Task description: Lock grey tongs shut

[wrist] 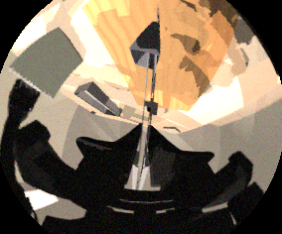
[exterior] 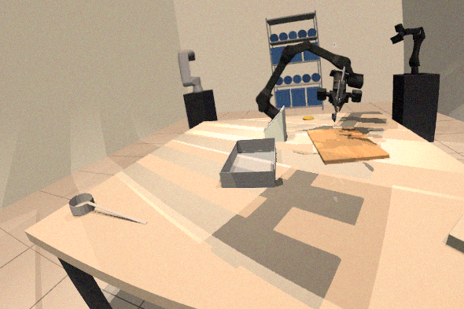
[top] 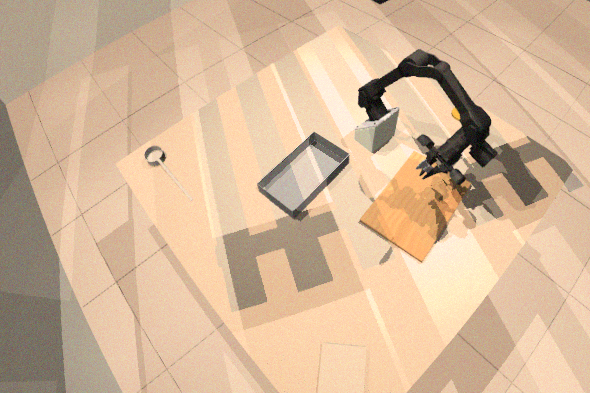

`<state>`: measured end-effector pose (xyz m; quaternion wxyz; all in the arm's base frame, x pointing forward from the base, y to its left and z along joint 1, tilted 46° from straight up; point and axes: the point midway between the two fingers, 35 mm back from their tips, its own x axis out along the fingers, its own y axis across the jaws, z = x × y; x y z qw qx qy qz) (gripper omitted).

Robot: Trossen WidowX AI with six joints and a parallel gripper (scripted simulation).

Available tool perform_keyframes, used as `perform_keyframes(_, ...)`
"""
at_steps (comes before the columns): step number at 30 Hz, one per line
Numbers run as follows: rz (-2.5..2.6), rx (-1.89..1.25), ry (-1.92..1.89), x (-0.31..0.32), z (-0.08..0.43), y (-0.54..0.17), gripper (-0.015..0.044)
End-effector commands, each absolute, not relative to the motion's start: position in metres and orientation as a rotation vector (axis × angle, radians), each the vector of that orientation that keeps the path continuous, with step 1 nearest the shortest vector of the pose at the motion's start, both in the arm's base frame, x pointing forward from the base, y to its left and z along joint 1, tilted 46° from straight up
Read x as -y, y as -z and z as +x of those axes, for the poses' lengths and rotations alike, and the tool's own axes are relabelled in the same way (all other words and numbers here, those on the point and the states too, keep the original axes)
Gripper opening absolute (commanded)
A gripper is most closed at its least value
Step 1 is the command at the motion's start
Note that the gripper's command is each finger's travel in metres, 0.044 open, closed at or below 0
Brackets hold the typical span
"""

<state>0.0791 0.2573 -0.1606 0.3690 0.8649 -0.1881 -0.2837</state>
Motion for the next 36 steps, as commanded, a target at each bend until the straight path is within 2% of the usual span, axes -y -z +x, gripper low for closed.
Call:
perform_keyframes(1,2.164,0.586,0.958,-0.263,0.084,0.158,-0.015)
perform_keyframes(16,1.848,0.715,1.698,-0.28,0.095,0.152,-0.015)
perform_keyframes(36,1.844,0.714,1.706,-0.275,0.097,0.159,-0.015)
